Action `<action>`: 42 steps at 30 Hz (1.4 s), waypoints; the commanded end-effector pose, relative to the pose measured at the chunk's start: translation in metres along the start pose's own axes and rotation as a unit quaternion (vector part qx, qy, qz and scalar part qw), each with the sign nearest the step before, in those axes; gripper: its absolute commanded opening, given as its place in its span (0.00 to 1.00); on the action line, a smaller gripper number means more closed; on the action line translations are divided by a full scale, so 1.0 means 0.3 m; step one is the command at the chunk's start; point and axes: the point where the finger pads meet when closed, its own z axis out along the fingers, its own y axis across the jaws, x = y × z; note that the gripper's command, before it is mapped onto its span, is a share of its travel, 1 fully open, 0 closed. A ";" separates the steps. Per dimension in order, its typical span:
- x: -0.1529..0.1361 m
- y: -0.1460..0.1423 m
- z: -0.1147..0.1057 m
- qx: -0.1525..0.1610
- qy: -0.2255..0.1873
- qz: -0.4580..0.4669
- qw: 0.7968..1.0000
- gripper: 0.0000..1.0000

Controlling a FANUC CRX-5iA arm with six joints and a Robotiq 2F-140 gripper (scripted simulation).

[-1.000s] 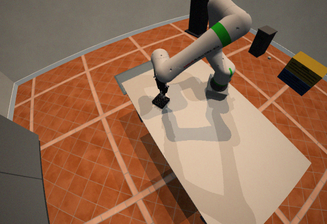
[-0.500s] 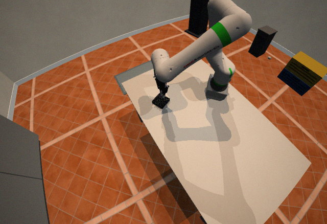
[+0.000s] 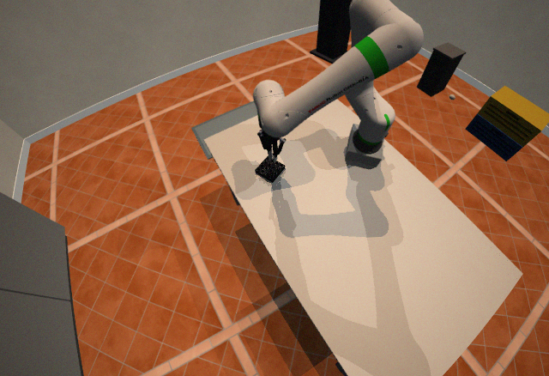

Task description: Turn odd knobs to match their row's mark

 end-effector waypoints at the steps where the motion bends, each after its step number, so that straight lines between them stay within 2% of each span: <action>1: 0.008 -0.007 -0.006 -0.004 -0.005 -0.078 0.997 0.12; 11: 0.024 -0.019 -0.016 -0.003 -0.005 -0.213 0.977 0.12; 13: 0.024 -0.019 -0.016 -0.003 -0.005 -0.213 0.977 0.12; 14: 0.028 -0.023 -0.019 -0.003 -0.006 -0.252 0.968 0.12; 20: 0.037 -0.029 -0.025 -0.003 -0.006 -0.326 0.945 0.12; 28: 0.050 -0.039 -0.033 -0.002 -0.006 -0.427 0.904 0.12; 30: 0.050 -0.039 -0.033 -0.002 -0.006 -0.427 0.904 0.12; 31: 0.055 -0.042 -0.036 -0.002 -0.006 -0.463 0.886 0.12; 42: 0.072 -0.054 -0.047 -0.001 -0.006 -0.586 0.810 0.12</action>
